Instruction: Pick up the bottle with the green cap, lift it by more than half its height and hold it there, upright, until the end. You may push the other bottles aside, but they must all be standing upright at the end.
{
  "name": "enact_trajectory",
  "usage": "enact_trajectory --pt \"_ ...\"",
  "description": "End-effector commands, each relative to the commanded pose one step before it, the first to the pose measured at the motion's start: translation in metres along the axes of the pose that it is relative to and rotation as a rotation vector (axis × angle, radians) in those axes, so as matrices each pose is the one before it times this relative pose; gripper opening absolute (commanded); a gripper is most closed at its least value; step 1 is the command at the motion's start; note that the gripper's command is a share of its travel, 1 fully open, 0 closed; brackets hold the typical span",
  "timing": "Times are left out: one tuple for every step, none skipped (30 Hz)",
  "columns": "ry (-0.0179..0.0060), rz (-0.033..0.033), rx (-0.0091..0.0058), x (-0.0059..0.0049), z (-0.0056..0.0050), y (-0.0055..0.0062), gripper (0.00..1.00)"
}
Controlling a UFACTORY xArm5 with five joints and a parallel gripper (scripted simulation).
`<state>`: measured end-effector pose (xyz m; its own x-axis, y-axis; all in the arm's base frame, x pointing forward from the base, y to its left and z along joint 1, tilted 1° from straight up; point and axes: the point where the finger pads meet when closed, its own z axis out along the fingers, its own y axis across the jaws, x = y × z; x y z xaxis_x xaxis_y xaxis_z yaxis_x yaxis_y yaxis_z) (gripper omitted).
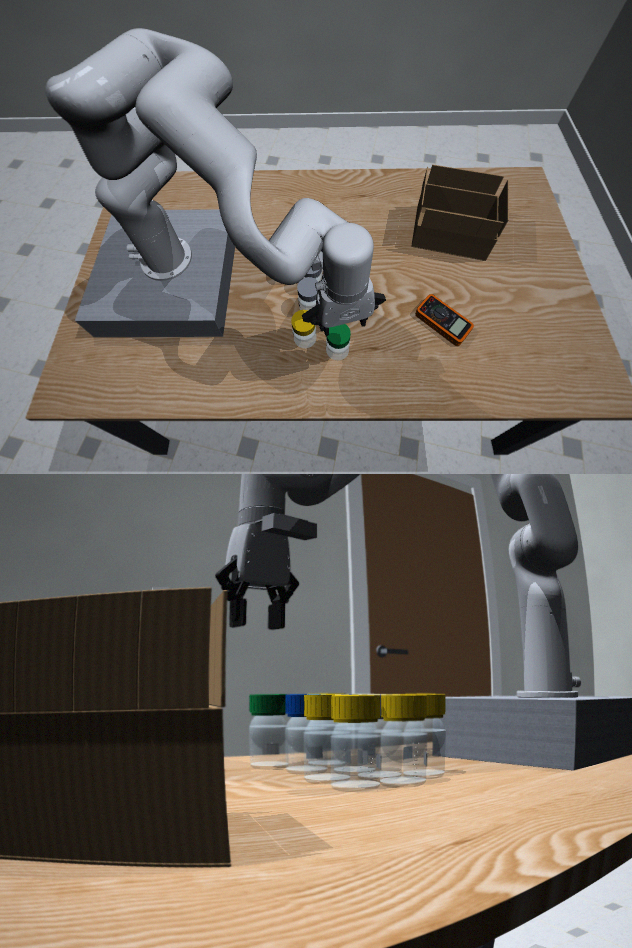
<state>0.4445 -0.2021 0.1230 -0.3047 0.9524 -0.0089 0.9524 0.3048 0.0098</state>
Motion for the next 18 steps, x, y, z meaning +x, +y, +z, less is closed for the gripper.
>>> enact_trajectory --pt "-0.00810 -0.00035 -0.00257 -0.00255 0.00693 0.00269 0.79" --pt "0.00000 0.00000 0.00000 0.00000 0.00000 0.00000 0.79" --pt "0.00000 0.00000 0.00000 0.00000 0.00000 0.00000 0.79" --pt "0.00000 0.00000 0.00000 0.00000 0.00000 0.00000 0.79" --pt "0.00000 0.00000 0.00000 0.00000 0.00000 0.00000 0.79" --pt "0.00000 0.00000 0.00000 0.00000 0.00000 0.00000 0.79" --pt "0.00490 -0.00020 -0.00034 0.00084 0.00639 -0.00099 0.79" --pt "-0.00025 -0.00025 0.00036 0.00013 0.00597 -0.00023 0.79" --pt "-0.00025 -0.00025 0.00036 0.00014 0.00597 -0.00023 0.79" --pt "-0.00025 -0.00025 0.00036 0.00014 0.00597 -0.00022 0.79" --pt "-0.00025 -0.00025 0.00036 0.00014 0.00597 -0.00022 0.79" --pt "-0.00025 -0.00025 0.00036 0.00014 0.00597 -0.00022 0.79" --pt "-0.00025 -0.00025 0.00036 0.00014 0.00597 -0.00022 0.79" --pt "-0.00025 -0.00025 0.00036 0.00014 0.00597 -0.00022 0.79" --pt "-0.00025 -0.00025 0.00036 0.00014 0.00597 -0.00021 0.79" --pt "-0.00025 -0.00025 0.00036 0.00015 0.00597 -0.00021 0.79" --pt "0.00000 0.00000 0.00000 0.00000 0.00000 0.00000 0.79" --pt "0.00000 0.00000 0.00000 0.00000 0.00000 0.00000 0.79"
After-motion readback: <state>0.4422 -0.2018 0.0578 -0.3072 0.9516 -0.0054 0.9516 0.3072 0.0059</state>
